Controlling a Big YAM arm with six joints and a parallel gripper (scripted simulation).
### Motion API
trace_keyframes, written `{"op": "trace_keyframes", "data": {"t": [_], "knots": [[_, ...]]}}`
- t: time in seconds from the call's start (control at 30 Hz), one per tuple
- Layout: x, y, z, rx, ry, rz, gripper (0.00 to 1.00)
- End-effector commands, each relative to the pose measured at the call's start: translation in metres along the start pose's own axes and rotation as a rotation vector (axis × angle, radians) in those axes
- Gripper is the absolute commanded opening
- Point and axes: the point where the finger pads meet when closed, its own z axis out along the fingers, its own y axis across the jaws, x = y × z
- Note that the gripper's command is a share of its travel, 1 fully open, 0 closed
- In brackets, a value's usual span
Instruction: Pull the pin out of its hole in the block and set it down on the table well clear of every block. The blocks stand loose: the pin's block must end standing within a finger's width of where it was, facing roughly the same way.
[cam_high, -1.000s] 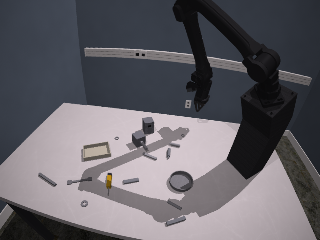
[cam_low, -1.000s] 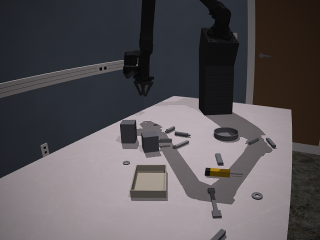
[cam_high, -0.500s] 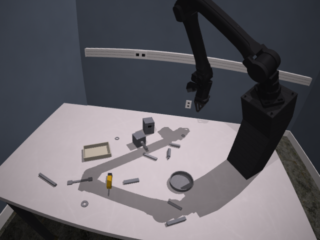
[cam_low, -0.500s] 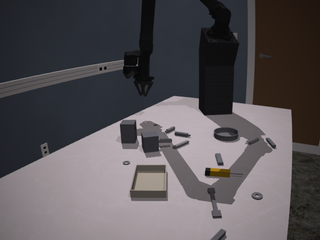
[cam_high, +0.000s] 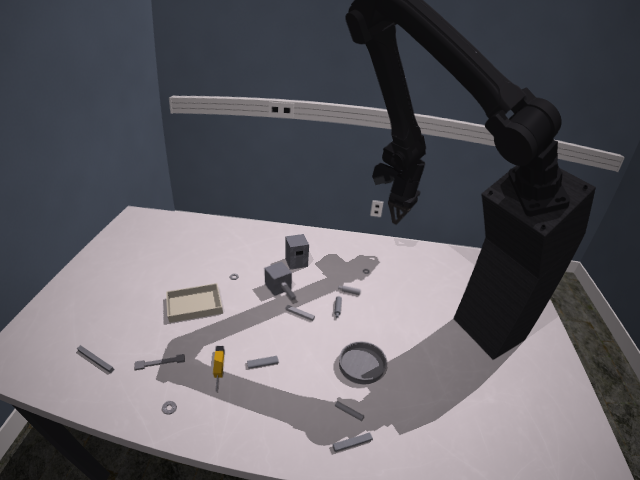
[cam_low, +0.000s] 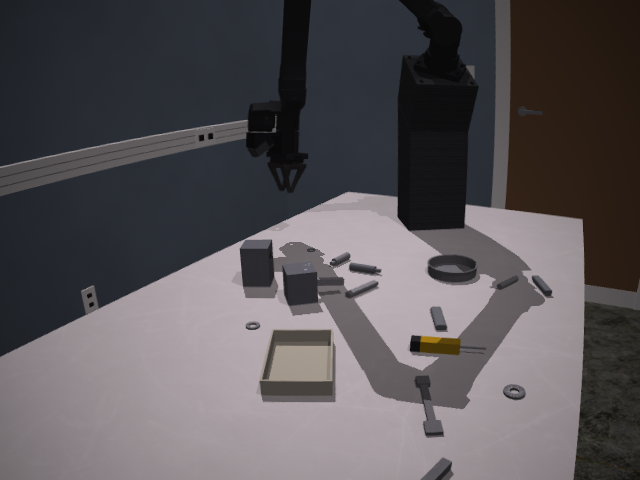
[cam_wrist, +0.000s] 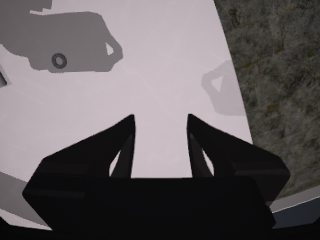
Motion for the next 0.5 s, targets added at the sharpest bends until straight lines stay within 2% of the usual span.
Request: {"op": "trace_keyframes", "data": {"t": [0.0, 0.47], "knots": [[-0.0025, -0.0013, -0.0022, 0.003, -0.006, 0.0, 0.39], [-0.0073, 0.0048, -0.001, 0.002, 0.001, 0.007, 0.39]]}}
